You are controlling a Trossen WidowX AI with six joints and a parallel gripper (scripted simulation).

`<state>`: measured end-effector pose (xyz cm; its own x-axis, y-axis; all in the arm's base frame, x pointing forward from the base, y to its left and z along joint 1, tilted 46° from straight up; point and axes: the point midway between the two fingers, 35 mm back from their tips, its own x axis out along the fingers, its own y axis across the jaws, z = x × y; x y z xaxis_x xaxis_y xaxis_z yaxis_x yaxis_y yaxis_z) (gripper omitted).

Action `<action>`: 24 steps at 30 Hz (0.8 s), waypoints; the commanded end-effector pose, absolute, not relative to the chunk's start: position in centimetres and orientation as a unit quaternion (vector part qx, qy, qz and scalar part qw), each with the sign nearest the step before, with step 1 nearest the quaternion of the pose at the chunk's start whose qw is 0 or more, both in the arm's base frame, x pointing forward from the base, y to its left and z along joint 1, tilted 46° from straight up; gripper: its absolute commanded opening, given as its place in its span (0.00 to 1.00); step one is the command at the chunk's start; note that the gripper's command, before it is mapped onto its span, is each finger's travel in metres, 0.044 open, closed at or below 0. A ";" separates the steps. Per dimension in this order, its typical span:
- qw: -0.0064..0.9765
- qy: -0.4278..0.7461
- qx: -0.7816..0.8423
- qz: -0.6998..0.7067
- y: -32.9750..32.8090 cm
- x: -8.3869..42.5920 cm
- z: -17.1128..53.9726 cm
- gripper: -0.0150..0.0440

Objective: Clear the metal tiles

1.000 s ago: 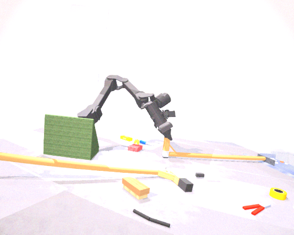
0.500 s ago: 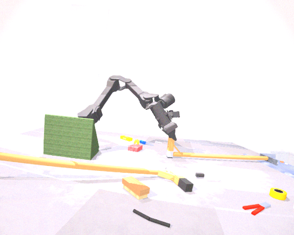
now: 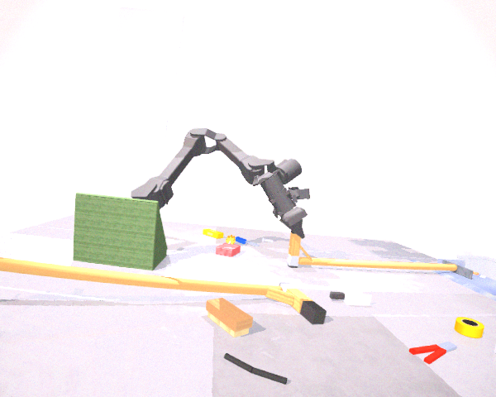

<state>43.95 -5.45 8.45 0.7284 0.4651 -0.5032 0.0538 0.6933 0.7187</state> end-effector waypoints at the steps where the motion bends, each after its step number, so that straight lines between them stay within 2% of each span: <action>1: 0.855 0.343 0.372 0.118 -5.9 45.0 8.9 0.25; 24: 0.855 0.342 0.371 0.118 -6.7 48.5 9.2 0.25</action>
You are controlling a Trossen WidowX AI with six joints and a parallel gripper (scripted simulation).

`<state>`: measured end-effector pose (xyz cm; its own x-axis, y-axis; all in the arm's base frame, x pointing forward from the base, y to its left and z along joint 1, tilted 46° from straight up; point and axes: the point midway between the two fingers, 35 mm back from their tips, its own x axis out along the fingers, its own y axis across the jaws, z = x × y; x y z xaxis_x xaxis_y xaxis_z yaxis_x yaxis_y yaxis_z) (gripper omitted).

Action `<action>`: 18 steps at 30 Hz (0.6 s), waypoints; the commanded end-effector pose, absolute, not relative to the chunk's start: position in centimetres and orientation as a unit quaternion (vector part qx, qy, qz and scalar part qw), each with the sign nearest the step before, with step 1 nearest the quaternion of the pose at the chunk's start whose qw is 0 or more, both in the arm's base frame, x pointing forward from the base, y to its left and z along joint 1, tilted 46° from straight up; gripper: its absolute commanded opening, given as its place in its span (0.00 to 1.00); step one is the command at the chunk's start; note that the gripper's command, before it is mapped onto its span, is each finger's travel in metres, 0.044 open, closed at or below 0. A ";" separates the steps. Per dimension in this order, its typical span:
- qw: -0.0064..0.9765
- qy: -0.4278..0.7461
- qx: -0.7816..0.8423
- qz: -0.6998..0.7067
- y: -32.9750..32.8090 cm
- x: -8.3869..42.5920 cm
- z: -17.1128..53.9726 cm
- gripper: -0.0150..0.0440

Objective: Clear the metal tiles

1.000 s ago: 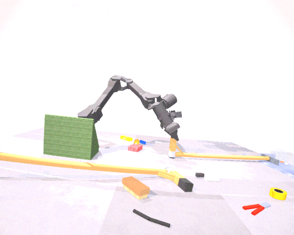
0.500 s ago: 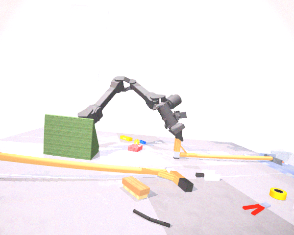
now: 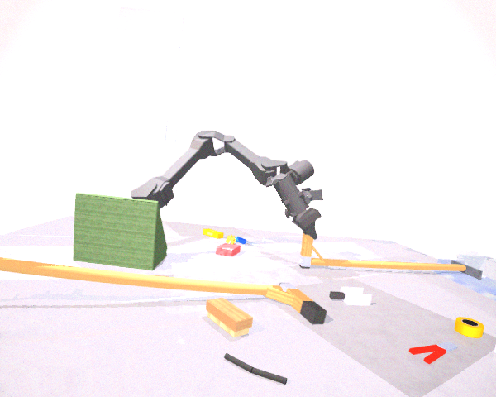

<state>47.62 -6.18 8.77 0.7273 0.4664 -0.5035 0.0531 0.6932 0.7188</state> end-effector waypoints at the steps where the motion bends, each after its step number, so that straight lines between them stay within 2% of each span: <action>1: 0.855 0.342 0.371 0.118 -6.7 48.6 9.3 0.25; 18: 0.855 0.342 0.371 0.118 -7.2 51.1 9.3 0.25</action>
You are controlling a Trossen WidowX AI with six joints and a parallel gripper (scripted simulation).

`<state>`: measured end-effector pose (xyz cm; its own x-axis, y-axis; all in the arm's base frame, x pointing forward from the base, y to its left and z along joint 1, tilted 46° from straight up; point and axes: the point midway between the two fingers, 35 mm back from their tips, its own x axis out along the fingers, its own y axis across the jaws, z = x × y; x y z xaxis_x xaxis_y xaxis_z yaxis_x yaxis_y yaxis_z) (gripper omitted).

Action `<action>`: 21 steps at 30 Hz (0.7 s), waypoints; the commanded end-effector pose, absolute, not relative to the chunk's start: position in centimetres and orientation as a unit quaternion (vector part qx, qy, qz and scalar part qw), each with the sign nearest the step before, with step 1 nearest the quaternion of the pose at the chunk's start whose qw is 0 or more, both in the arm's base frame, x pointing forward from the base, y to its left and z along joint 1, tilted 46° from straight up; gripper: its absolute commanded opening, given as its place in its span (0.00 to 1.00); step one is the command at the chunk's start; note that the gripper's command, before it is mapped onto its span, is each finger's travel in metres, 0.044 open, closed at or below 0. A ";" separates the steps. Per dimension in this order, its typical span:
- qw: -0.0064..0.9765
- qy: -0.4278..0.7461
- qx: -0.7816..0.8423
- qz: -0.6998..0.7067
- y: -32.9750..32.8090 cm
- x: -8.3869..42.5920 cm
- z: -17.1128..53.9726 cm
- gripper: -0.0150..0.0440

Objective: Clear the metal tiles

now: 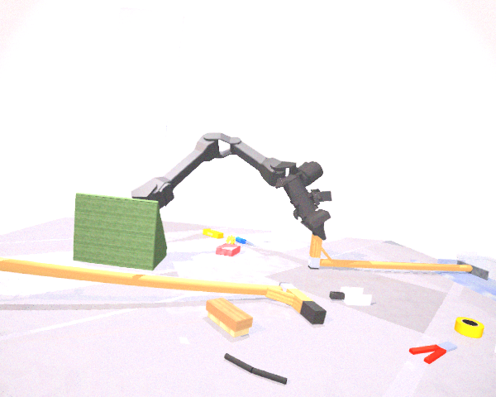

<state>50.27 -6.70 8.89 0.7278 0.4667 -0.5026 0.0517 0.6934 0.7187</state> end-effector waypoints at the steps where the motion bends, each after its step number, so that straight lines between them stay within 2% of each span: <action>1: 0.855 0.342 0.371 0.118 -7.3 51.2 9.3 0.25; 21: 0.856 0.341 0.371 0.118 -7.9 54.0 9.1 0.25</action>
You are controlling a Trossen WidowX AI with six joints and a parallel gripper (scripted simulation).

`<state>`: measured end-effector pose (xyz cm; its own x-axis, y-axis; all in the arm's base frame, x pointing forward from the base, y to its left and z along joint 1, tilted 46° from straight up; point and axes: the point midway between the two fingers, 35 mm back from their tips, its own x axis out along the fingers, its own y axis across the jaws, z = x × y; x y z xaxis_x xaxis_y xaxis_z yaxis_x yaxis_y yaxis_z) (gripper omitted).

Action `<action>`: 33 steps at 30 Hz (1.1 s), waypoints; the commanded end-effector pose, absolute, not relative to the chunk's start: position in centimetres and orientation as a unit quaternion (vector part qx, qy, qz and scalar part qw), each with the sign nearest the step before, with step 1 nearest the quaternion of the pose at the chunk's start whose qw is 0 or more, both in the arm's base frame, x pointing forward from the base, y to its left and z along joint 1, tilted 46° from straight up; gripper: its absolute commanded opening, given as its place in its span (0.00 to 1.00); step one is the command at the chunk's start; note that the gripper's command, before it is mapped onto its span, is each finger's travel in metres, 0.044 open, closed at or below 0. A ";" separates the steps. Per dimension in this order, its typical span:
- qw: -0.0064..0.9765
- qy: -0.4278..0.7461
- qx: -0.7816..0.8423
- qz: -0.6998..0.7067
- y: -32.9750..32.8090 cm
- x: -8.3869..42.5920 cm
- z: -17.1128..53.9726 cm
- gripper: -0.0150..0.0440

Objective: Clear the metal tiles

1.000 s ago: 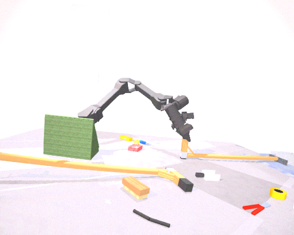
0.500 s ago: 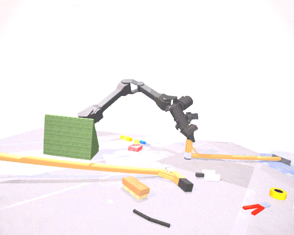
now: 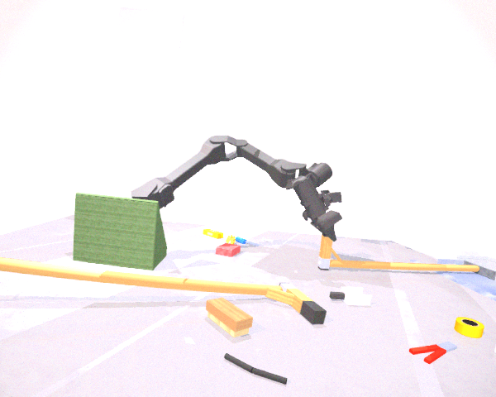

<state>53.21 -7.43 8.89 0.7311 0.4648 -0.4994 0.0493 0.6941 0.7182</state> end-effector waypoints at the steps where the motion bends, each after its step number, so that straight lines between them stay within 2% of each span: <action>1: 0.853 0.346 0.372 0.122 -7.4 53.2 8.9 0.25; 33: 0.854 0.344 0.372 0.120 -7.5 51.6 9.1 0.25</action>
